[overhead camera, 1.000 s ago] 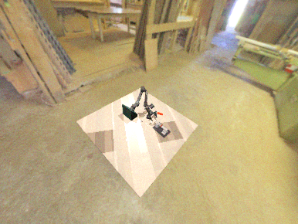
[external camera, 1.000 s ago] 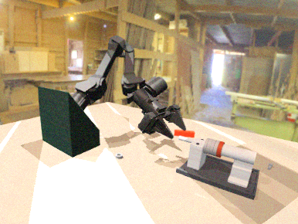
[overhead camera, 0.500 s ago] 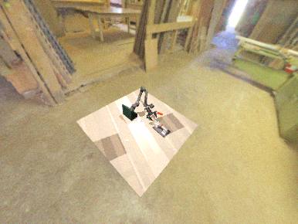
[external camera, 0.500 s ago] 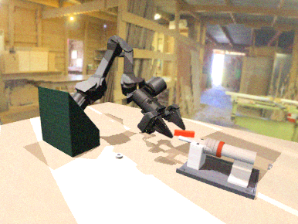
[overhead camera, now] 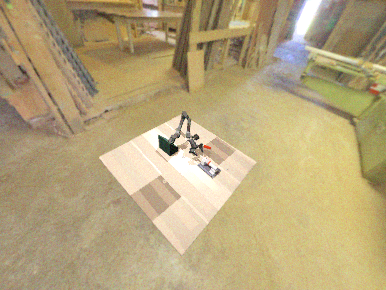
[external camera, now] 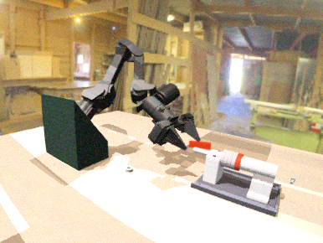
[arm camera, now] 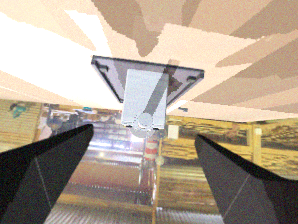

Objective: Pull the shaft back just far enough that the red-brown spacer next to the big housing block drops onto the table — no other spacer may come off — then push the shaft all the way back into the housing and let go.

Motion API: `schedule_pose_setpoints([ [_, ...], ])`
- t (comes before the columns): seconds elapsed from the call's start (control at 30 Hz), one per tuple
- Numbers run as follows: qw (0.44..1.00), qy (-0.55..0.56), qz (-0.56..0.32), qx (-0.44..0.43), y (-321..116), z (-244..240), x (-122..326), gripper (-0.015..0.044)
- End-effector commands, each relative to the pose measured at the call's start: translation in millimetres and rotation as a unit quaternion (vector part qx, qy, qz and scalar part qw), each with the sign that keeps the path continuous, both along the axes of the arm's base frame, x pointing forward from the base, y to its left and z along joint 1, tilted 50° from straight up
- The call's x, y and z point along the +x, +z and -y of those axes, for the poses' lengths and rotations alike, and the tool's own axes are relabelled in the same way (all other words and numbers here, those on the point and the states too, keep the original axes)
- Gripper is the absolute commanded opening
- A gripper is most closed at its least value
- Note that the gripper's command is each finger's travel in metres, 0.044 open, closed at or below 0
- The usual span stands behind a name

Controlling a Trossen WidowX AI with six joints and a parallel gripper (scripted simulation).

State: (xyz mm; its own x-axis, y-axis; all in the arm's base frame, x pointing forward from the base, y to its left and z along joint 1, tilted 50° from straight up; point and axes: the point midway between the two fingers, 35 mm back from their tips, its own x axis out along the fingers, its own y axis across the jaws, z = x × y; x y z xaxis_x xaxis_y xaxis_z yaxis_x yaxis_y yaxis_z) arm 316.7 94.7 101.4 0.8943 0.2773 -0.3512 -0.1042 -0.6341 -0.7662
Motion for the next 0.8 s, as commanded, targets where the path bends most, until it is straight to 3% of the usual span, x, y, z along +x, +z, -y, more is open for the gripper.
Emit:
schedule_pose_setpoints([
  [0.0, 1.000, -0.002, -0.001, -0.001, -0.7, 0.7, -0.3, 0.0440],
  [0.77, 1.000, -0.002, 0.000, -0.001, -7.7, -5.4, 21.1, 0.0440],
])
